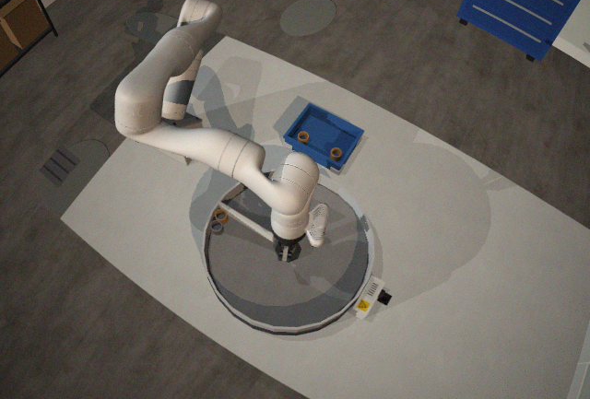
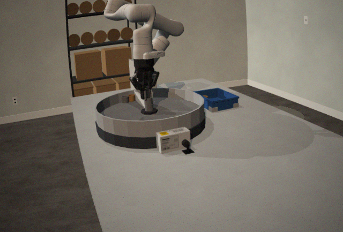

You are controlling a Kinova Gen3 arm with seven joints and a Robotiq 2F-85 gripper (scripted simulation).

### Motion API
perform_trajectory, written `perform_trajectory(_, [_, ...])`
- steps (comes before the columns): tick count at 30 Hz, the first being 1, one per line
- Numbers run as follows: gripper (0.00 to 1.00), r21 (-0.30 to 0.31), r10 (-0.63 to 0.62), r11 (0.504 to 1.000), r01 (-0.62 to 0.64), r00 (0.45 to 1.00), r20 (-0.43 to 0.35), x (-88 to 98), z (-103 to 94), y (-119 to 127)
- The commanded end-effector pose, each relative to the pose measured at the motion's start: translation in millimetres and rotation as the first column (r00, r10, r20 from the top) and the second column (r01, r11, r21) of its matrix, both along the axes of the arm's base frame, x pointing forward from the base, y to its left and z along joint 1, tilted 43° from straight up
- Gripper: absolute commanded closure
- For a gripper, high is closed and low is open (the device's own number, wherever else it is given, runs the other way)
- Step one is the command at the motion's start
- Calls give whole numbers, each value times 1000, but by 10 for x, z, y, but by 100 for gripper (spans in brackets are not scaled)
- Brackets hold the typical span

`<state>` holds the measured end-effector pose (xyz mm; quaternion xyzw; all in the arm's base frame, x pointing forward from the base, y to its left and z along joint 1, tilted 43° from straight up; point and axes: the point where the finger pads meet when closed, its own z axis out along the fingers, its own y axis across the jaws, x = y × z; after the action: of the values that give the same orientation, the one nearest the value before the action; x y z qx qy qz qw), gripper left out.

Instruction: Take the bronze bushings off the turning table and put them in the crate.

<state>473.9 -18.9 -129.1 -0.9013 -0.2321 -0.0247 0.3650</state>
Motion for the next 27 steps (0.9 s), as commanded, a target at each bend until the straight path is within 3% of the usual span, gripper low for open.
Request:
perform_trajectory(1, [84,-2,-2,1000,2,1000,2,12,24,-29])
perform_trajectory(27, [84,-2,-2,1000,2,1000,2,20,75,-75])
